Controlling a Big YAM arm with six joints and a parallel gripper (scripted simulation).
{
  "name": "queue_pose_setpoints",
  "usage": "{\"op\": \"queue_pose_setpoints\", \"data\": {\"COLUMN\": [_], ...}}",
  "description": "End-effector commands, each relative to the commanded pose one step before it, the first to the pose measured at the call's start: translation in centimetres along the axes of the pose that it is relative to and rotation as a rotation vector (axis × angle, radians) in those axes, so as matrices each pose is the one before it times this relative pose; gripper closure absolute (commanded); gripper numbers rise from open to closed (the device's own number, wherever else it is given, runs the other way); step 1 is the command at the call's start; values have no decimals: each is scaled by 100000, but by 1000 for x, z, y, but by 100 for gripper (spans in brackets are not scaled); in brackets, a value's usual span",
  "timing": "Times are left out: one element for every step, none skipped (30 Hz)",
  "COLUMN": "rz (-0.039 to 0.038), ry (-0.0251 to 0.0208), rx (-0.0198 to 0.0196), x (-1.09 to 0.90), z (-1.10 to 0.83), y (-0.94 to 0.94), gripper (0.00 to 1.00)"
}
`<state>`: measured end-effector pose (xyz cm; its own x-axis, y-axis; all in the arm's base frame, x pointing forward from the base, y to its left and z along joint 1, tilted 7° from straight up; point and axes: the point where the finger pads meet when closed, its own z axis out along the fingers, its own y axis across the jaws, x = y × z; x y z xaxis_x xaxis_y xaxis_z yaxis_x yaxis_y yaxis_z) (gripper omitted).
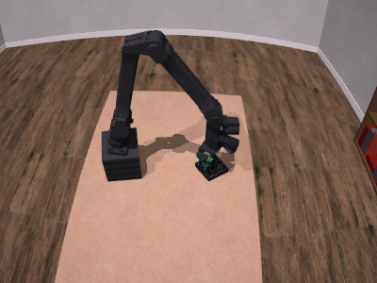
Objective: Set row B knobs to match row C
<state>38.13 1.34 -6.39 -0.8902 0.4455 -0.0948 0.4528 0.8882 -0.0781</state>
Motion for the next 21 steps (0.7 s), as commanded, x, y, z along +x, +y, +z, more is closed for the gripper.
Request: {"op": "queue_pose_setpoints", "data": {"rz": [15646,2867,2869,2868,2871,0,0,5695,4001,2833,2876,2871,2763,2053,1404,844,485,288,67,-1,-1], "ry": [-679,-6,-6,-6,-5,0,0,-10,-6,-4,-4,-4,-3,-2,-2,264,593,153,27,12,11], "rx": [161,0,0,0,0,0,0,0,0,0,0,0,0,0,0,527,1183,146,-20,-4,3], "x": [-1119,-63,-61,-58,-55,0,0,-103,-64,-41,-39,-36,-32,-21,-14,130,271,-4,-15,3,4], "z": [-399,-39,-39,-39,-39,0,0,-79,-55,-39,-40,-40,-39,-29,-20,122,293,47,-1,0,2], "y": [1347,86,88,90,91,0,0,184,133,96,98,99,96,72,50,-265,-660,-111,-1,0,-3], "gripper": [0,0,0,0,0,0,0,0,0,0,0,0,0,0,0,0,0,0,0,82,82]}}
